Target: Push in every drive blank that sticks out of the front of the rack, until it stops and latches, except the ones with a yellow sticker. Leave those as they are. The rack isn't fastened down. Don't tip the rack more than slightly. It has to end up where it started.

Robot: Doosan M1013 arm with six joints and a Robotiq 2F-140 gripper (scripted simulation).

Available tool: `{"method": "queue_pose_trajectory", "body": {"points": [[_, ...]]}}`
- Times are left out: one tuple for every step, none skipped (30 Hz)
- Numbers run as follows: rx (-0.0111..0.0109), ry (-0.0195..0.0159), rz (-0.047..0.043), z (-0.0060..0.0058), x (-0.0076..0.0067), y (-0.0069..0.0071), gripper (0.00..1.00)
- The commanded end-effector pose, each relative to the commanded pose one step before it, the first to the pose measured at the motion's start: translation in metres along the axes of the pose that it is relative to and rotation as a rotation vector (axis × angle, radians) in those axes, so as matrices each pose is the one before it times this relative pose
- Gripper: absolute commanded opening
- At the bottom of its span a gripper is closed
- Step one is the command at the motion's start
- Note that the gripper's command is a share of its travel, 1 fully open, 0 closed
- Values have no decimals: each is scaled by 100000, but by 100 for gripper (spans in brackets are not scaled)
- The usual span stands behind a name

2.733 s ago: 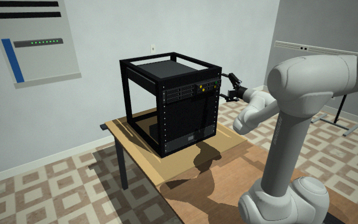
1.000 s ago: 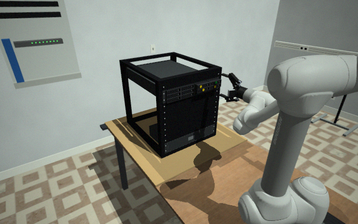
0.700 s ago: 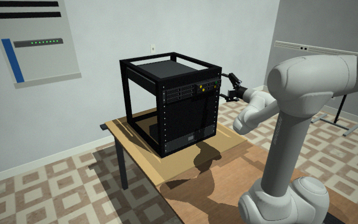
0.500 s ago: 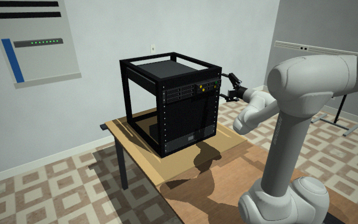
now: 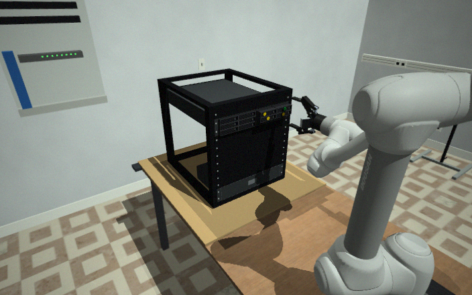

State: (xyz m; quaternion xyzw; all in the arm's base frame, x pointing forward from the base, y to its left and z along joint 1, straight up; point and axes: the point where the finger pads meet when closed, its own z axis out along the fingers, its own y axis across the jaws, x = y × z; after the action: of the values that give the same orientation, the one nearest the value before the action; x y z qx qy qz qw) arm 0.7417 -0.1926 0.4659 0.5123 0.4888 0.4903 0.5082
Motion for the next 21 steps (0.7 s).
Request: {"method": "queue_pose_trajectory", "body": {"points": [[-101,-4,1,4,-8,73,100],[0,0,0,0,0,0,100],[0,0,0,0,0,0,10],[0,0,0,0,0,0,10],[0,0,0,0,0,0,10],[0,0,0,0,0,0,10],[0,0,0,0,0,0,10],[0,0,0,0,0,0,10],[0,0,0,0,0,0,10],[0,0,0,0,0,0,10],[0,0,0,0,0,0,10],[0,0,0,0,0,0,10],[0,0,0,0,0,0,10],[0,0,0,0,0,0,10],[0,0,0,0,0,0,10],[0,0,0,0,0,0,10],[0,0,0,0,0,0,10],[0,0,0,0,0,0,10],[0,0,0,0,0,0,10],[0,0,0,0,0,0,10],[0,0,0,0,0,0,10]]}}
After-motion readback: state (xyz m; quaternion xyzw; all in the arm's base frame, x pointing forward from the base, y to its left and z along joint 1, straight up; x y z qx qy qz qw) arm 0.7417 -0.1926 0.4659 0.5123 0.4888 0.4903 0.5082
